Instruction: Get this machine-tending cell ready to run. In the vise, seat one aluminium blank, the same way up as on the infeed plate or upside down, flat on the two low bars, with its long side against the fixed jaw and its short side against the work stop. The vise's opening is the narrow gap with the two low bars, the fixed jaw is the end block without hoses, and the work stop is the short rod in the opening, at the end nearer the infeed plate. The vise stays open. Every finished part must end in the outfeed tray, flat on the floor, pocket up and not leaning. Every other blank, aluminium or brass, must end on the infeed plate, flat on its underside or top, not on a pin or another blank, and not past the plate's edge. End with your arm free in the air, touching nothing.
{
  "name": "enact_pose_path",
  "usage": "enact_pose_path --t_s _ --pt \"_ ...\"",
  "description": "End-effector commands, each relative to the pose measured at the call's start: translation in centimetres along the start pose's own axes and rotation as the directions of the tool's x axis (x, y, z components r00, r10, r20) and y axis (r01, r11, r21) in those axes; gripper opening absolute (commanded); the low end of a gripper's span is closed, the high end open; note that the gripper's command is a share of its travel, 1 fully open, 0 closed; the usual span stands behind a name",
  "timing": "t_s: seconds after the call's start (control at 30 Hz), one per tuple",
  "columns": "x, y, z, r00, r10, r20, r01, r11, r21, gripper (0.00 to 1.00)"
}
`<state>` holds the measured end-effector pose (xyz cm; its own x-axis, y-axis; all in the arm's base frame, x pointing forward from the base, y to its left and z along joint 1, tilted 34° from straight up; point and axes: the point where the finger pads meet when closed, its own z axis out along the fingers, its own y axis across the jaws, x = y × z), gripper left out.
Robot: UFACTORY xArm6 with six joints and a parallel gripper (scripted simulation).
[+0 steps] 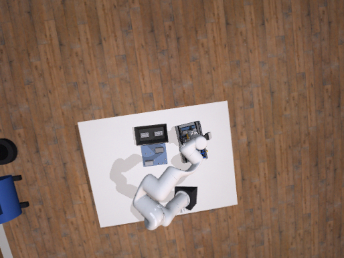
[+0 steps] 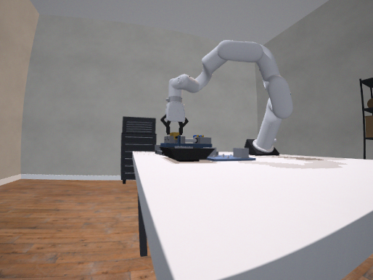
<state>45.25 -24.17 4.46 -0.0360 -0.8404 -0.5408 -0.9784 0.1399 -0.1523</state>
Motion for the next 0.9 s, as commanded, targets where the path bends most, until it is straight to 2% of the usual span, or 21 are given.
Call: enact_pose_path --t_s 0.0,0.3,0.33,0.87 --pt "0.05 -0.12 -0.18 1.0 -0.001 -0.003 0.001 1.0 0.003 0.69" --pt "0.05 -0.12 -0.18 1.0 -0.001 -0.003 0.001 1.0 0.003 0.69" --pt "0.05 -0.12 -0.18 1.0 -0.001 -0.003 0.001 1.0 0.003 0.0" --pt "0.05 -0.12 -0.18 1.0 -0.001 -0.003 0.001 1.0 0.003 0.0"
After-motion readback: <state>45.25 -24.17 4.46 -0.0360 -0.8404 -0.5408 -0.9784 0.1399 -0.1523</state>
